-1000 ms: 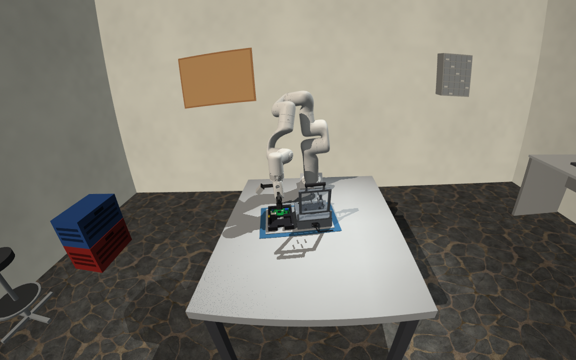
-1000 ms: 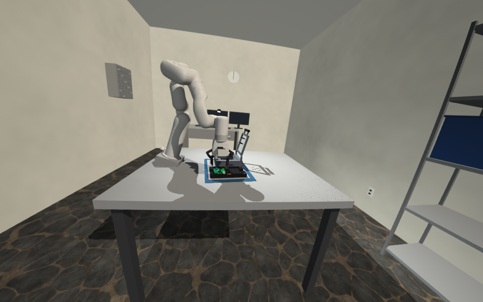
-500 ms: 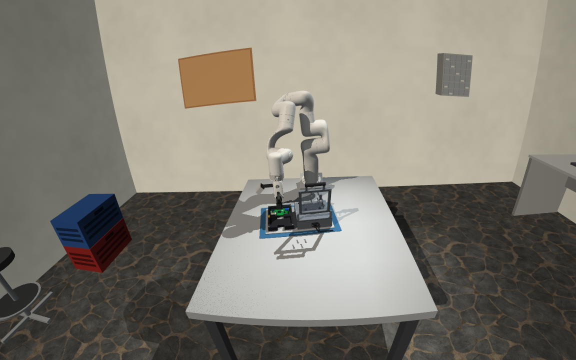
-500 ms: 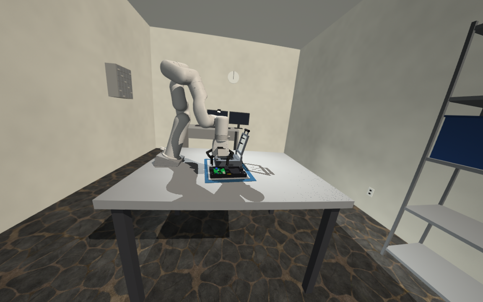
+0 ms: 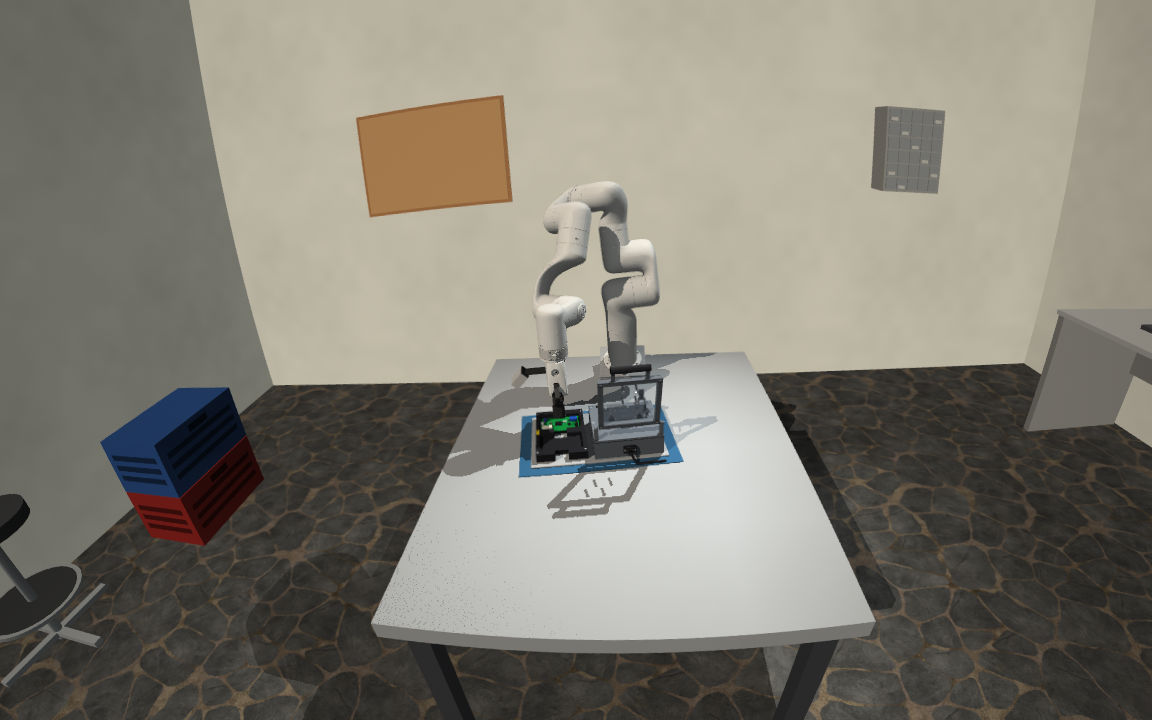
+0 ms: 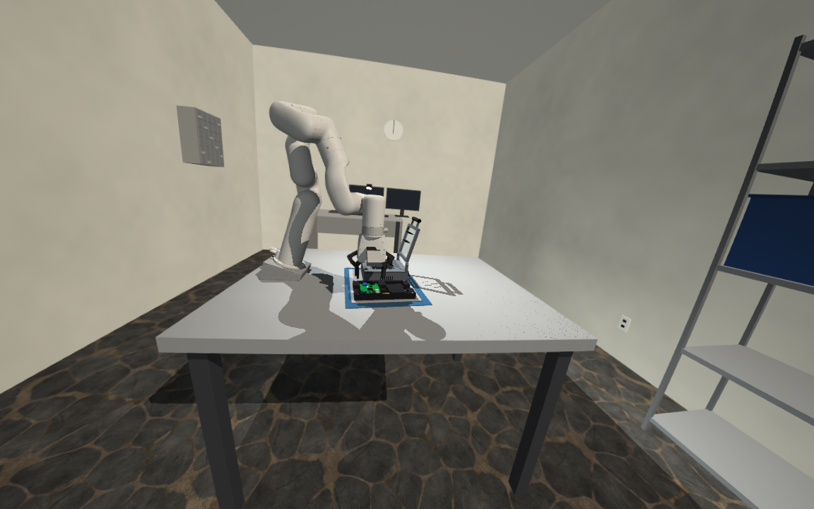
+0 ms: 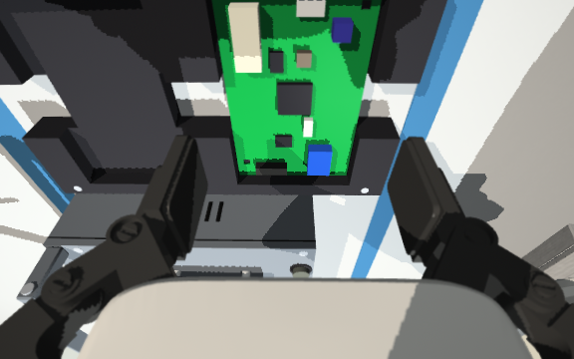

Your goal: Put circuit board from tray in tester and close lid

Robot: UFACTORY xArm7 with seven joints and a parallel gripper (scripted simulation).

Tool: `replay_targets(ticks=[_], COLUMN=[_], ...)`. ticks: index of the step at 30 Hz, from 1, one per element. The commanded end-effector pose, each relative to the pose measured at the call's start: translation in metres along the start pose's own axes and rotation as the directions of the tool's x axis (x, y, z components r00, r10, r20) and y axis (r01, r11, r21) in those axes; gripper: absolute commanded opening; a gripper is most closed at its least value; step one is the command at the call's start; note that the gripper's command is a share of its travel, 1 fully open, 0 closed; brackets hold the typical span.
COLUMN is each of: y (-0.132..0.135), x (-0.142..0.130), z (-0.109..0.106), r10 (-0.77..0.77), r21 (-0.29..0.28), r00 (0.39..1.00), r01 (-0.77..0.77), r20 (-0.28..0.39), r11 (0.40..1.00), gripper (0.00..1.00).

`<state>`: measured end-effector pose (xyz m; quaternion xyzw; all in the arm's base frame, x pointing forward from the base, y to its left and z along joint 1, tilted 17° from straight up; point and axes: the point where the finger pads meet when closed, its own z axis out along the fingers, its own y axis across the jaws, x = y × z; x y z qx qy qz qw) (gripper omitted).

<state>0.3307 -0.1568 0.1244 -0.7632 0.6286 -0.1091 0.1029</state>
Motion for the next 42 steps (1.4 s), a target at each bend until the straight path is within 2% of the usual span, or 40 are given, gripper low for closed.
replay_targets(ticks=[1,42], y=[-0.001,-0.001], x=[0.0009,0.0009], z=[-0.0014,-0.0073], r10=[0.0,0.0], r21=[0.003,0.003], r00=[1.0,1.0], r01=[0.0,0.0], r20=[-0.002,-0.002], r11=[1.0,1.0], gripper=[1.0,1.0])
